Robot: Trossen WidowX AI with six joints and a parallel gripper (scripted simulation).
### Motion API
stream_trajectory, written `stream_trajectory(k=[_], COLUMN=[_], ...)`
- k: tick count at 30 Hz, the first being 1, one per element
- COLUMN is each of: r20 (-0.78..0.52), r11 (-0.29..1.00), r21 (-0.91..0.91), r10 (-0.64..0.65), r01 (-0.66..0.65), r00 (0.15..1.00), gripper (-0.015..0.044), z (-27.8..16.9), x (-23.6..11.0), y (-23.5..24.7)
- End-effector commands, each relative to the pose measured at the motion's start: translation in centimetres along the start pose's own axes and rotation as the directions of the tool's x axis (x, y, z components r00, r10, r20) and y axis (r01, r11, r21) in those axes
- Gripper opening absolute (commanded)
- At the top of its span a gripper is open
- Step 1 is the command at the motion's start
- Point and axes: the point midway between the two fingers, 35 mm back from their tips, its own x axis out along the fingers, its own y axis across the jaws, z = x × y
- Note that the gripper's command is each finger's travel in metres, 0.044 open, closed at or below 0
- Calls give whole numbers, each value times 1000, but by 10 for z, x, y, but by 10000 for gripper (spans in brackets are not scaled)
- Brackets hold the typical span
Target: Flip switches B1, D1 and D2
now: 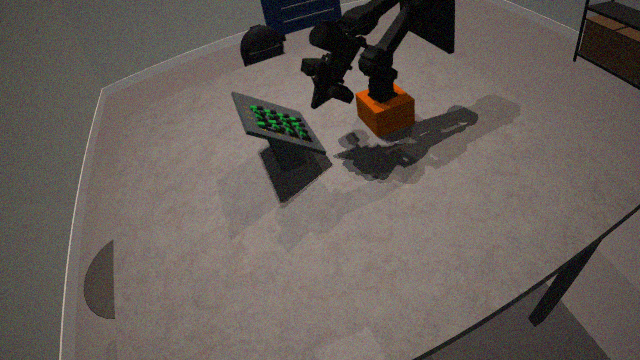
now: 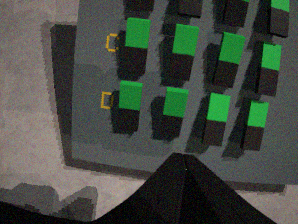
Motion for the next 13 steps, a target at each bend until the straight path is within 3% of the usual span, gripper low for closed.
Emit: stream_trajectory(k=[1,13], r20=[7,10], r11=[1000,1000], r21=[4,3], r10=[-1,-1], r01=[1,1], r00=[1000,1000], gripper=[0,0], z=[39,57], x=[-6,-6], y=[-8,-13])
